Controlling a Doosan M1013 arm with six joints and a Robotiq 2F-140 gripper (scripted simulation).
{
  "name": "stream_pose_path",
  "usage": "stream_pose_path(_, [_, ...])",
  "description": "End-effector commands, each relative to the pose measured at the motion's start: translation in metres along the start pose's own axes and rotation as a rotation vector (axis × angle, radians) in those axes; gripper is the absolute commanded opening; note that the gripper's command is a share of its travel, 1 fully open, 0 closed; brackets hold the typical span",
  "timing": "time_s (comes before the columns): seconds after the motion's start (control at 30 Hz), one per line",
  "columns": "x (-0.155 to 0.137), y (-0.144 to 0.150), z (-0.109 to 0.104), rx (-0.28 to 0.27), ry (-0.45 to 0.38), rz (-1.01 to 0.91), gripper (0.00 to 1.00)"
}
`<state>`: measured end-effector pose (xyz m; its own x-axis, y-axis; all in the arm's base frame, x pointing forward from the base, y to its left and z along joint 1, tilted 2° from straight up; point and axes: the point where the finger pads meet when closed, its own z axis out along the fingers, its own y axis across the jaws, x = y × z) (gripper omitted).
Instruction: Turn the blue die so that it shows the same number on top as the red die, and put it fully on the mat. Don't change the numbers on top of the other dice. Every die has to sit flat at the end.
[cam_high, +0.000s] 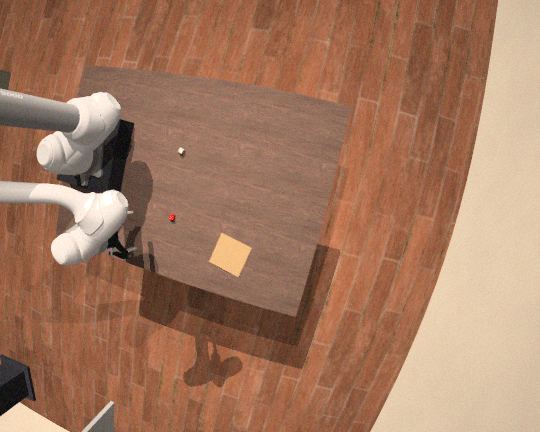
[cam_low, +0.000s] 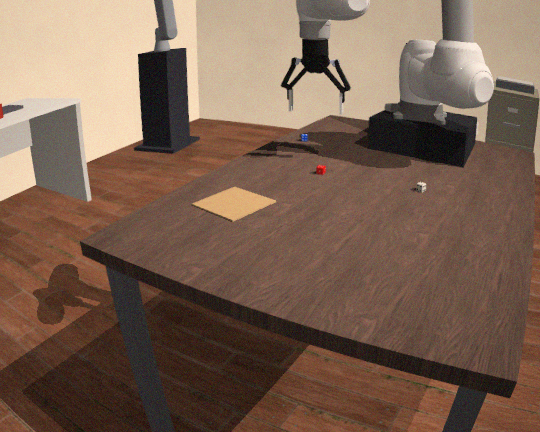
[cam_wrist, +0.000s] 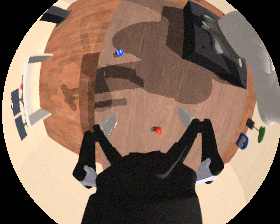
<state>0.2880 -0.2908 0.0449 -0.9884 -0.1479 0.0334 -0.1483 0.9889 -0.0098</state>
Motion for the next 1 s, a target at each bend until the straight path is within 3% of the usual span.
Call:
stream_pose_path(0.0, [0.038,-0.025,0.002,-0.001,-0.010,-0.045,1.00])
stream_pose_path(0.03, [0.055,-0.033,0.002,-0.001,-0.010,-0.060,1.00])
stream_pose_path(0.13, [0.072,-0.041,0.003,0.000,-0.009,-0.075,1.00])
stream_pose_path(0.2, [0.104,-0.052,0.004,0.000,-0.008,-0.102,1.00])
stream_pose_path(0.27, [0.104,-0.052,0.004,0.000,-0.008,-0.102,1.00])
stream_pose_path(0.37, [0.143,-0.062,0.005,0.000,-0.007,-0.135,1.00])
stream_pose_path(0.53, [0.176,-0.067,0.006,0.000,-0.005,-0.162,1.00])
stream_pose_path(0.97, [0.191,-0.069,0.006,0.000,-0.005,-0.174,1.00])
